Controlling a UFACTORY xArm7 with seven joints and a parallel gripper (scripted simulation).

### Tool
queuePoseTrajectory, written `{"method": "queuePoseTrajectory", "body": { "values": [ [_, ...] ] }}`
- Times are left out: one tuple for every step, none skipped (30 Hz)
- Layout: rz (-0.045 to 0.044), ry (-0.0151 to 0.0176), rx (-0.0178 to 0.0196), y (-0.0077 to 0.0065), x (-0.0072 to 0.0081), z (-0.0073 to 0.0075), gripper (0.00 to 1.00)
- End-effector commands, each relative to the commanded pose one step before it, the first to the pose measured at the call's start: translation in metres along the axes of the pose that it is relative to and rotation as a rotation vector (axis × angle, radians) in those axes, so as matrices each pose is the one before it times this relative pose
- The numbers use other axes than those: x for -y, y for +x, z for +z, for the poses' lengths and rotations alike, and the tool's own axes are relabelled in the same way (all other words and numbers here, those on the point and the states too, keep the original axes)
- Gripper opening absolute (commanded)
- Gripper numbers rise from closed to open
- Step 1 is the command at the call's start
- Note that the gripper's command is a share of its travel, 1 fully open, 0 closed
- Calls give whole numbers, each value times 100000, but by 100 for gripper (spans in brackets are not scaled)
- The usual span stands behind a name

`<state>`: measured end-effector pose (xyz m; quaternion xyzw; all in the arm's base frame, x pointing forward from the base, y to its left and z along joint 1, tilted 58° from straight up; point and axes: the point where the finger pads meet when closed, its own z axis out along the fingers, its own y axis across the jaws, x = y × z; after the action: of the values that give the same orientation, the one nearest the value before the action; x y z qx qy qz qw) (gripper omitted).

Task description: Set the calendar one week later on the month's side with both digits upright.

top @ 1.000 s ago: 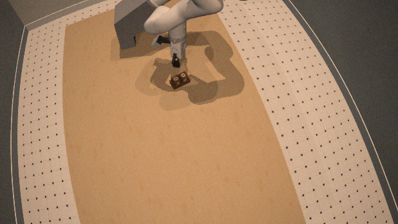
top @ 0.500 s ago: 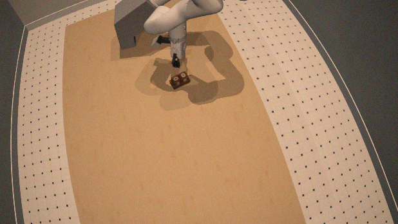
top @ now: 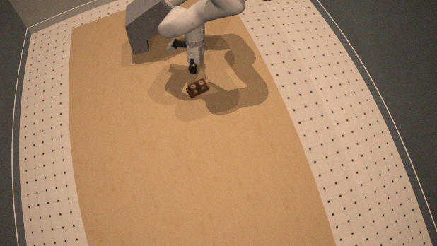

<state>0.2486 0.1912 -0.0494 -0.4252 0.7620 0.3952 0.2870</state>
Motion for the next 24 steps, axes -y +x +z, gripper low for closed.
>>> {"method": "queuePoseTrajectory", "body": {
  "values": [
    [57,271,-45,41,96,-80,100],
    [0,0,0,0,0,0,100],
    [0,0,0,0,0,0,100],
    [0,0,0,0,0,0,100],
    [0,0,0,0,0,0,100],
    [0,0,0,0,0,0,100],
    [0,0,0,0,0,0,100],
    [0,0,0,0,0,0,100],
    [0,0,0,0,0,0,100],
    [0,0,0,0,0,0,100],
    [0,0,0,0,0,0,100],
    [0,0,0,0,0,0,100],
    [0,0,0,0,0,0,100],
    [0,0,0,0,0,0,100],
    [0,0,0,0,0,0,100],
    [0,0,0,0,0,0,100],
    [0,0,0,0,0,0,100],
    [0,0,0,0,0,0,100],
    [0,0,0,0,0,0,100],
    [0,0,0,0,0,-5,100],
    [0,0,0,0,0,-29,100],
    [-1,0,1,0,0,-71,100],
    [-1,0,1,0,0,-122,100],
    [1,0,-1,0,0,-178,100]
  ]
}}
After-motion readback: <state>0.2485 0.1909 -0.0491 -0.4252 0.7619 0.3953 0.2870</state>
